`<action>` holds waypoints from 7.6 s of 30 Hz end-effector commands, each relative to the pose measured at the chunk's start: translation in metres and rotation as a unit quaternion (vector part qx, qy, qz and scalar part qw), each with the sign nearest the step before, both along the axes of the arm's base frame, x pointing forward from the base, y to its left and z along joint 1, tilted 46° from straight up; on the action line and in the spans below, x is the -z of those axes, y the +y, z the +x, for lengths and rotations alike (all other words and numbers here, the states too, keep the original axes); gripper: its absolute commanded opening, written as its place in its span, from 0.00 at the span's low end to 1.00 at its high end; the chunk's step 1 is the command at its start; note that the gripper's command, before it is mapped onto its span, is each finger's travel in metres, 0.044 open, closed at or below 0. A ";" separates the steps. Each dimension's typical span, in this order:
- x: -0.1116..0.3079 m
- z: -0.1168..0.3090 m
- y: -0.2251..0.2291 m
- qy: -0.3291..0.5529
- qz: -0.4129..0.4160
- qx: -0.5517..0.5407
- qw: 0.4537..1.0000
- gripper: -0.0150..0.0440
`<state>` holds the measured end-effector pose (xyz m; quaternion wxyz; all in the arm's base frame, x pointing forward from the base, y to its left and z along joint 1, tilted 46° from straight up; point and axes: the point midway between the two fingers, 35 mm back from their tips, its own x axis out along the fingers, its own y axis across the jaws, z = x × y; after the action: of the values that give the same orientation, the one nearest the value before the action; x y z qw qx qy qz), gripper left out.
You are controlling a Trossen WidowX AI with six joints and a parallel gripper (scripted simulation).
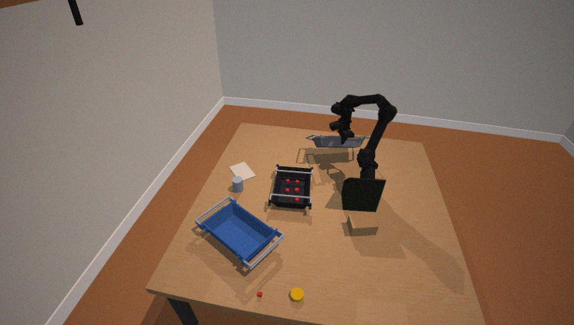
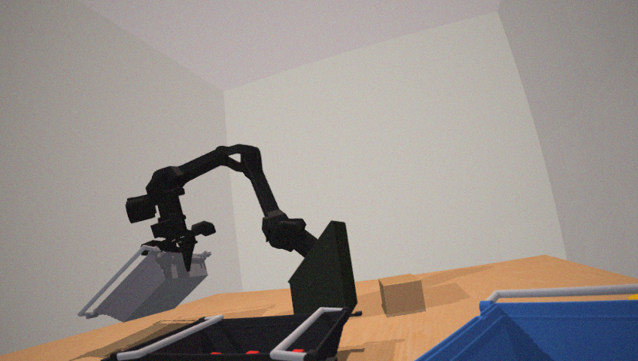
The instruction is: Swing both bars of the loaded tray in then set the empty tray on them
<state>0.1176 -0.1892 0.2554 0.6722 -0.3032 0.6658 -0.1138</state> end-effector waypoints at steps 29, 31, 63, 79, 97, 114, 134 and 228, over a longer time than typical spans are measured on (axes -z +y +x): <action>0.036 0.091 0.028 0.115 0.026 -0.146 0.982 0.25; 0.039 0.097 0.031 0.124 0.026 -0.155 0.980 0.25; 0.093 0.170 0.108 0.257 -0.003 -0.303 0.918 0.25; 0.122 0.192 0.159 0.317 -0.040 -0.373 0.871 0.25; 0.157 0.202 0.222 0.376 -0.097 -0.446 0.807 0.25; 0.172 0.201 0.249 0.397 -0.125 -0.474 0.776 0.25; 0.172 0.201 0.249 0.397 -0.125 -0.474 0.776 0.25; 0.229 0.180 0.191 0.398 -0.126 -0.473 0.776 0.25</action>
<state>0.3004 0.0082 0.0297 0.2725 -0.6855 0.6210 0.2648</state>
